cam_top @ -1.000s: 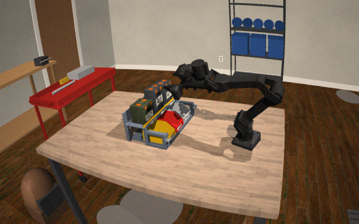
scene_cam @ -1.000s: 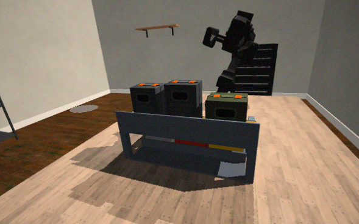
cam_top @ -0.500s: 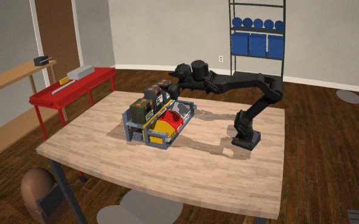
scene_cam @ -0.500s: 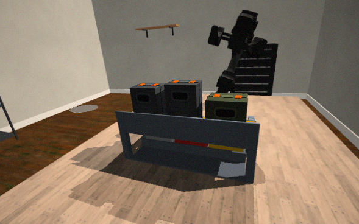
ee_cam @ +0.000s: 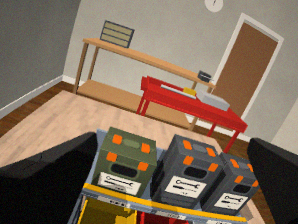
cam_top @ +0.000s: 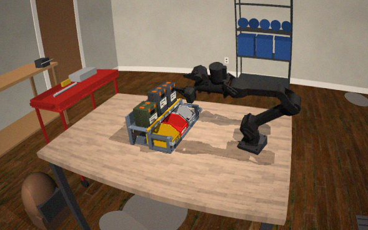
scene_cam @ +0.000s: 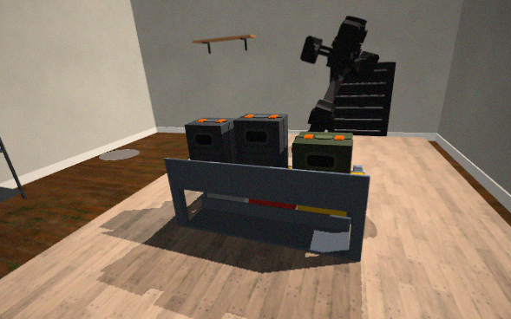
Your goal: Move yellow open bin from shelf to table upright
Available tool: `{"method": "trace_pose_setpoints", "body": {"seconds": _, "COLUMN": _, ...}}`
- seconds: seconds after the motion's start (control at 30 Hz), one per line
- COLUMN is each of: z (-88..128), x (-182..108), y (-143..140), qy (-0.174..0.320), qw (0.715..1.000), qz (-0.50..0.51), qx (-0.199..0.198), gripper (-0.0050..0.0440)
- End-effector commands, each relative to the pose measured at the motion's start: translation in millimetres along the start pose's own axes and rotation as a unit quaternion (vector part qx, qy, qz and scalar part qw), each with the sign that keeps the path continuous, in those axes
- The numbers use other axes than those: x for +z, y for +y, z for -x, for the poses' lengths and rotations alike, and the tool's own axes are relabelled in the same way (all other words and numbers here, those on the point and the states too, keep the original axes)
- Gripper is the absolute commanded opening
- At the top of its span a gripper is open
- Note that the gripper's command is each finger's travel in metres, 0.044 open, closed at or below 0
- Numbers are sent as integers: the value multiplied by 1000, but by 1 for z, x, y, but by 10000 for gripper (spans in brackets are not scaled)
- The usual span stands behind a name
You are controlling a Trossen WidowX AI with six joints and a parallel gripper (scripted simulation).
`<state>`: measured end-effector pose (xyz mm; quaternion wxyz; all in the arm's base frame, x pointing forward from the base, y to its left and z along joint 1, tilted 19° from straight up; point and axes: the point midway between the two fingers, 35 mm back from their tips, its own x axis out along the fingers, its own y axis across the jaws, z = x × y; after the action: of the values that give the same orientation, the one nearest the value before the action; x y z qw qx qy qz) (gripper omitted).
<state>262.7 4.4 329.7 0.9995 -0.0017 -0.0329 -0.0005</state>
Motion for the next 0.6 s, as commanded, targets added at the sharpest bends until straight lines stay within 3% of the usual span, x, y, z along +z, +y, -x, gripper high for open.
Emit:
{"method": "trace_pose_setpoints", "body": {"seconds": 0.0, "z": 3, "x": 1, "y": 0, "qy": -1, "qw": 1000, "qz": 0, "qx": 1, "gripper": 440}}
{"method": "trace_pose_setpoints", "body": {"seconds": 0.1, "z": 3, "x": 1, "y": 0, "qy": -1, "qw": 1000, "qz": 0, "qx": 1, "gripper": 440}}
{"method": "trace_pose_setpoints", "body": {"seconds": 0.27, "z": 36, "x": -2, "y": -1, "qy": 0, "qw": 1000, "qz": 0, "qx": 1, "gripper": 440}}
{"method": "trace_pose_setpoints", "body": {"seconds": 0.57, "z": 36, "x": -2, "y": -1, "qy": 0, "qw": 1000, "qz": 0, "qx": 1, "gripper": 440}}
